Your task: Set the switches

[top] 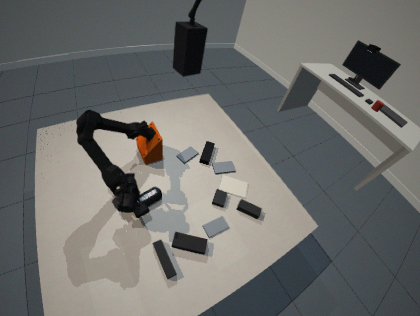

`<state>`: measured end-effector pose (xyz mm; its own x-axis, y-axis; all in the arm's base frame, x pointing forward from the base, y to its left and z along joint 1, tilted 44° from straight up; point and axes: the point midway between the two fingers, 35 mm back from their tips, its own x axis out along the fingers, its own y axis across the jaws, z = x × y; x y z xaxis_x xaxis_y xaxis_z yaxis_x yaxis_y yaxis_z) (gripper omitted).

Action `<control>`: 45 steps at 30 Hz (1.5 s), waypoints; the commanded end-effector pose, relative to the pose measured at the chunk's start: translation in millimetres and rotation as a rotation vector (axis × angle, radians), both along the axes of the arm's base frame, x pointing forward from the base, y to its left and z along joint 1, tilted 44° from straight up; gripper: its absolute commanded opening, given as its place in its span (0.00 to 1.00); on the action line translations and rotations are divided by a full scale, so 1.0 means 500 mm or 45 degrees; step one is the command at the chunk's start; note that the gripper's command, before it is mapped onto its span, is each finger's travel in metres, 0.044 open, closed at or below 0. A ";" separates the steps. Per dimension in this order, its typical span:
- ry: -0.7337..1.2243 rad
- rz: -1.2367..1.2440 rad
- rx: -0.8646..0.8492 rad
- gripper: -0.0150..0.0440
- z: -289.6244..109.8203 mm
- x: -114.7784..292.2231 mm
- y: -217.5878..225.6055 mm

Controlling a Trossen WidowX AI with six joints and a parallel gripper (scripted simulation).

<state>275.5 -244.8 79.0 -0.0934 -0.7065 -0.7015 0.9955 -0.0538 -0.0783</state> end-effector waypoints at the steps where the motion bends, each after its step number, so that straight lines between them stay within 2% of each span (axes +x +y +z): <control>1: 0.000 0.000 0.000 1.00 0.000 0.000 0.000; 7: 0.000 0.000 0.001 1.00 -0.001 0.001 0.005; 13: 0.002 -0.001 0.003 1.00 -0.028 0.003 0.138; 33: 0.002 0.000 0.003 1.00 -0.028 0.003 0.142; 36: 0.028 0.037 0.010 0.87 -0.026 0.001 0.143; 45: 0.368 0.560 0.066 0.47 -0.003 -0.015 0.156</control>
